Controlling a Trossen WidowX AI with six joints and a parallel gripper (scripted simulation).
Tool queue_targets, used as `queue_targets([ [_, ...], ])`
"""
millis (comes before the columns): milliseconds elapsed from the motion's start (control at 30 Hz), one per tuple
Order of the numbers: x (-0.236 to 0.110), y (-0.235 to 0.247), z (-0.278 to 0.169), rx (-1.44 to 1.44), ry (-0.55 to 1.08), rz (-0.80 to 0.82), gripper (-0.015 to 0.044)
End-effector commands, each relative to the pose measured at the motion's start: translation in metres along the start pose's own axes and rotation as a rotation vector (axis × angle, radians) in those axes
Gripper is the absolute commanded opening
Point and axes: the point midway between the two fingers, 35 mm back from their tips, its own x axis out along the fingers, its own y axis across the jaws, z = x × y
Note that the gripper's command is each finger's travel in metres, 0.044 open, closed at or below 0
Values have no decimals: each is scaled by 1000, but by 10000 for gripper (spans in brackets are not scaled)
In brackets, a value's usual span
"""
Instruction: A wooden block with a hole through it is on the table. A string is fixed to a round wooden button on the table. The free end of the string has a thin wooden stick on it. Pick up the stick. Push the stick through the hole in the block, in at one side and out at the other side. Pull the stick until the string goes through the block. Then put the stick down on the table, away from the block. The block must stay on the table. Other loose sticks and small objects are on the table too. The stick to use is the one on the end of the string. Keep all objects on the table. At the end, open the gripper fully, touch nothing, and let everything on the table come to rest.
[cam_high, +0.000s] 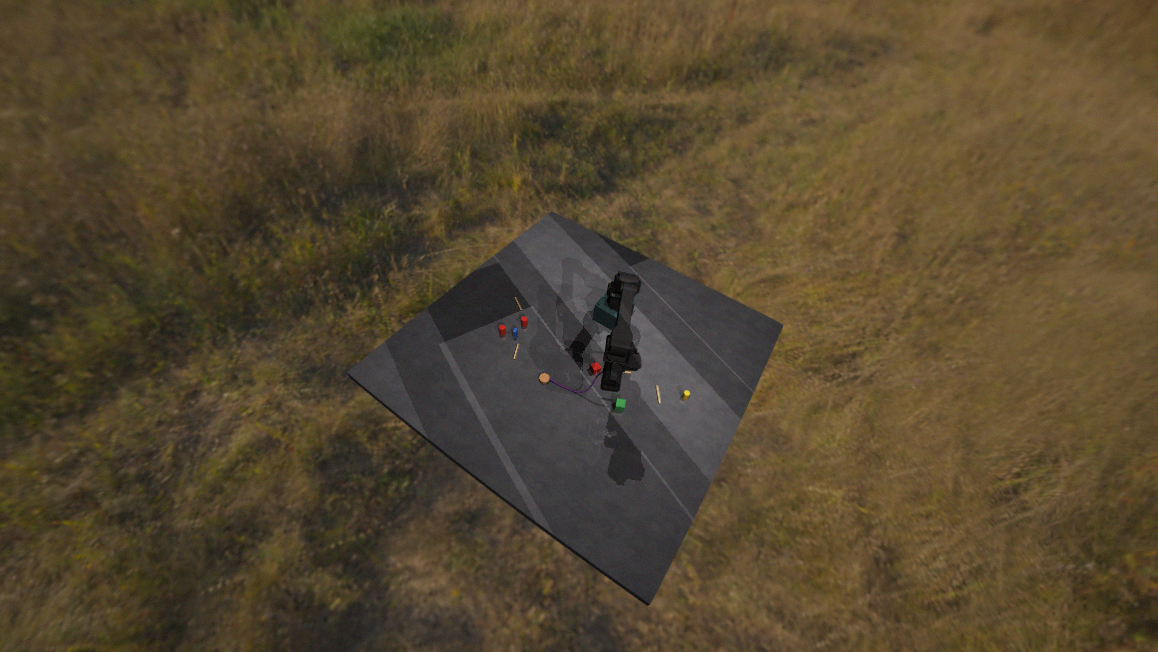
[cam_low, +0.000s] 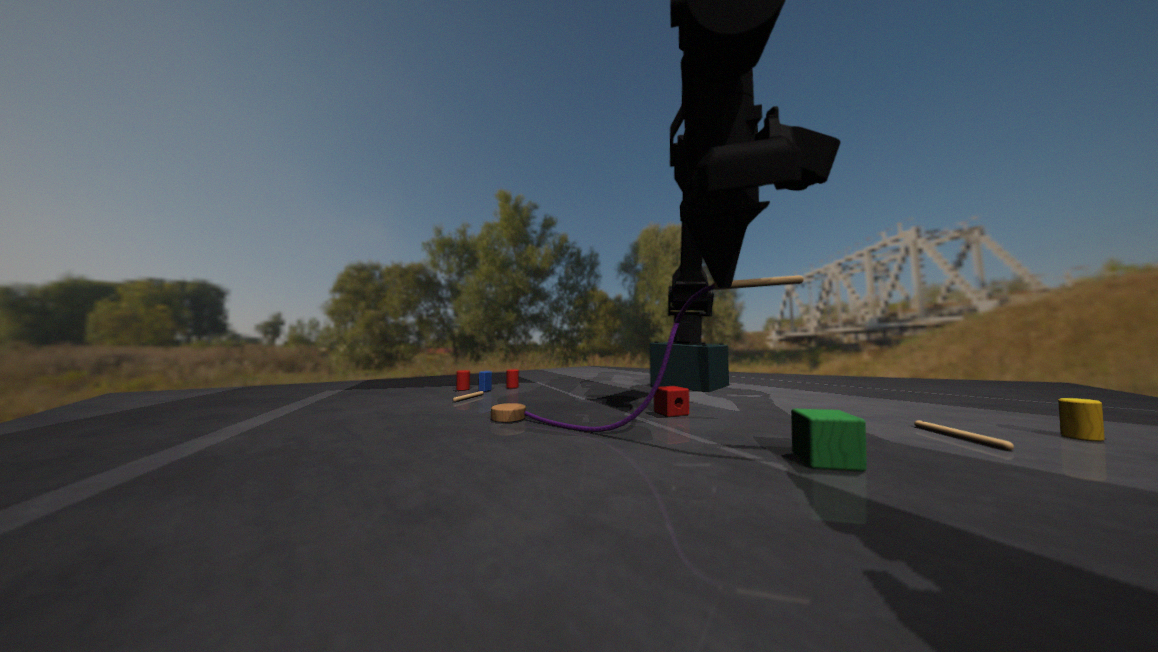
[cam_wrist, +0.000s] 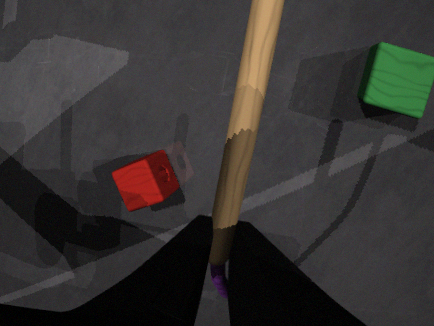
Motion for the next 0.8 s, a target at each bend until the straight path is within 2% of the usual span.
queue_targets([
  [0,-1,0,0,159,8,-2,0],
  [767,-2,-3,0,956,18,-18,0],
])
